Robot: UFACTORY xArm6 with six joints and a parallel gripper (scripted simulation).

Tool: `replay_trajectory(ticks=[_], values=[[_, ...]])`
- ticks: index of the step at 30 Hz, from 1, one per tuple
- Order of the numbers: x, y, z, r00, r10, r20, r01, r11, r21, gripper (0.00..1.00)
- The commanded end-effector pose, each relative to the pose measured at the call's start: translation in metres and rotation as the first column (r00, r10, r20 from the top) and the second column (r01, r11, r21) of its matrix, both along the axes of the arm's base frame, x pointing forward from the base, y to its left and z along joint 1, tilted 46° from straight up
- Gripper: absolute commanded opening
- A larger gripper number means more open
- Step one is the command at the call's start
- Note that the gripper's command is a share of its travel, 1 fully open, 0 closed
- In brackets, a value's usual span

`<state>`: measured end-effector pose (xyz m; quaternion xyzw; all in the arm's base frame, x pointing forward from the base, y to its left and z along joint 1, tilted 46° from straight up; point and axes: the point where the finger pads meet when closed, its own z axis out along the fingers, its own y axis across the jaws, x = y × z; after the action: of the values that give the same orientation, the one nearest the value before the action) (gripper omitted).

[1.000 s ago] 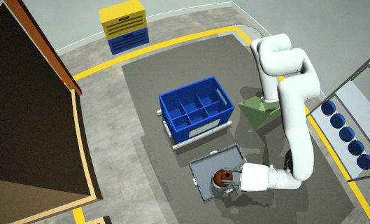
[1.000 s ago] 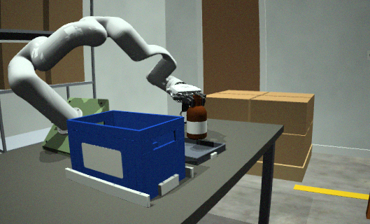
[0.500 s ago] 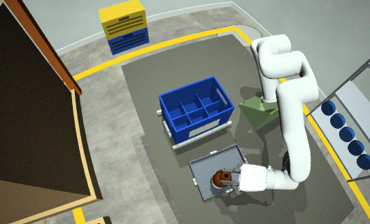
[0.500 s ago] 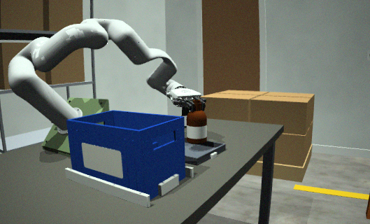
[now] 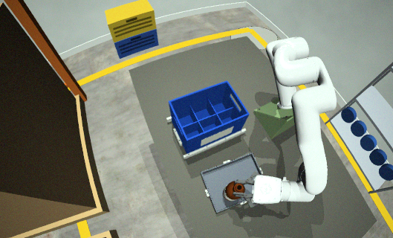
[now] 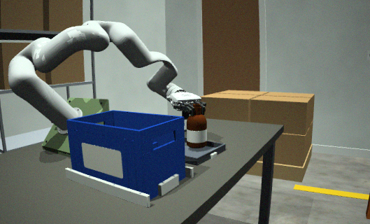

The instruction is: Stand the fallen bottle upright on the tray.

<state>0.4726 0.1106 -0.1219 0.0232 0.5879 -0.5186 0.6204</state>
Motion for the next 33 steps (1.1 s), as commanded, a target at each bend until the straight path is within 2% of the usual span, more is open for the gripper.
replay_trajectory(ticks=[1,33], values=[[0.0009,0.0003,-0.0001,1.000,0.001,0.004,-0.001,1.000,0.003,0.00],[-0.0001,-0.0066,-0.0067,1.000,0.001,0.004,-0.001,1.000,0.003,0.00]])
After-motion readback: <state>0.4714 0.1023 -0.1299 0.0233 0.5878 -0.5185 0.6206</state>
